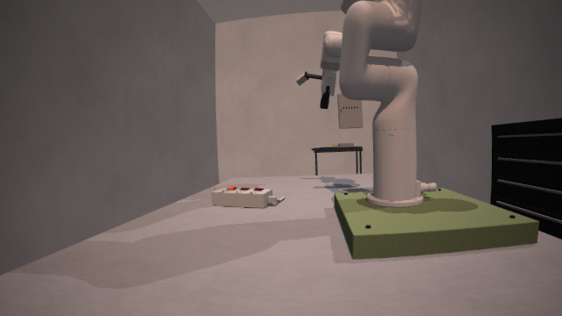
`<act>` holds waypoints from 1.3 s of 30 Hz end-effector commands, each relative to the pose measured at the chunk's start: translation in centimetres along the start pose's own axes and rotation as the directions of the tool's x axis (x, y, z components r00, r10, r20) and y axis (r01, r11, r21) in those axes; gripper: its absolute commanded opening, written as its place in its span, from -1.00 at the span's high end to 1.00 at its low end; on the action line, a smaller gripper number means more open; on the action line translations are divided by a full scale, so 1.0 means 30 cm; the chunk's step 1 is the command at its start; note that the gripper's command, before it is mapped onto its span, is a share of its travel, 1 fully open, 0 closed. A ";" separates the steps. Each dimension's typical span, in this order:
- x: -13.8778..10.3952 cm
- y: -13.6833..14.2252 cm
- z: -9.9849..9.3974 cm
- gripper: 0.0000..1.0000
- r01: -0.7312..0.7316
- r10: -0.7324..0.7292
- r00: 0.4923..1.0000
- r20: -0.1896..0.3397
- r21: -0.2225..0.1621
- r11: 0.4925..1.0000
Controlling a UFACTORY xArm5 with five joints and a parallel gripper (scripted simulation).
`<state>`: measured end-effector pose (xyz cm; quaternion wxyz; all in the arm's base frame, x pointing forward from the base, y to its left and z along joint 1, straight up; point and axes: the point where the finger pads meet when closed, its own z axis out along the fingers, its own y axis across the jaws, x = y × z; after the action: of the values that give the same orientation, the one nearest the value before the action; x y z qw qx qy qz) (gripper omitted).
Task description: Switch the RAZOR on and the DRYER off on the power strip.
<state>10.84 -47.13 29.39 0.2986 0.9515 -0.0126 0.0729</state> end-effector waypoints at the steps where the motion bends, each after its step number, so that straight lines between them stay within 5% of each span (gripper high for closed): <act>1: 0.130 -0.042 0.069 1.00 0.176 -0.174 0.984 -0.034 0.099 0.979; 2: 0.212 -0.090 0.105 1.00 0.282 -0.276 0.959 -0.066 0.146 0.948; 4: 0.212 -0.090 0.105 1.00 0.294 -0.287 0.955 -0.069 0.152 0.943; 5: 0.299 -0.148 0.140 1.00 0.417 -0.401 0.909 -0.115 0.202 0.887; 6: 0.299 -0.148 0.140 1.00 0.418 -0.402 0.908 -0.115 0.202 0.886; 7: 0.381 -0.213 0.169 1.00 0.498 -0.475 0.867 -0.151 0.227 0.837; 11: 0.388 -0.216 0.172 1.00 0.540 -0.513 0.841 -0.171 0.244 0.805; 13: 0.545 -0.366 0.216 1.00 0.712 -0.659 0.702 -0.271 0.283 0.643; 16: 0.561 -0.377 0.222 1.00 0.758 -0.695 0.651 -0.304 0.294 0.582; 17: 0.639 -0.467 0.239 1.00 0.820 -0.741 0.571 -0.353 0.295 0.491; 19: 0.639 -0.467 0.239 1.00 0.843 -0.757 0.535 -0.374 0.298 0.448; 20: 0.709 -0.560 0.250 1.00 0.893 -0.789 0.442 -0.427 0.291 0.342; 22: 0.709 -0.560 0.250 1.00 0.906 -0.796 0.412 -0.443 0.290 0.308; 23: 0.770 -0.652 0.257 1.00 0.943 -0.812 0.308 -0.496 0.274 0.191; 24: 0.770 -0.652 0.257 1.00 0.948 -0.813 0.289 -0.506 0.271 0.169; 26: 0.821 -0.741 0.260 1.00 0.969 -0.809 0.173 -0.561 0.244 0.038; 28: 0.821 -0.741 0.260 1.00 0.969 -0.809 0.173 -0.561 0.244 0.038; 30: 0.896 -0.899 0.256 1.00 0.969 -0.769 -0.010 -0.639 0.184 -0.165; 32: 0.896 -0.899 0.256 1.00 0.966 -0.762 -0.028 -0.647 0.178 -0.186; 34: 0.940 -1.018 0.248 1.00 0.933 -0.695 -0.168 -0.699 0.116 -0.341; 39: 0.970 -1.123 0.237 1.00 0.883 -0.617 -0.280 -0.736 0.055 -0.466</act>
<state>41.60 -24.77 9.69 -0.1099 0.6049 0.7886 -0.0129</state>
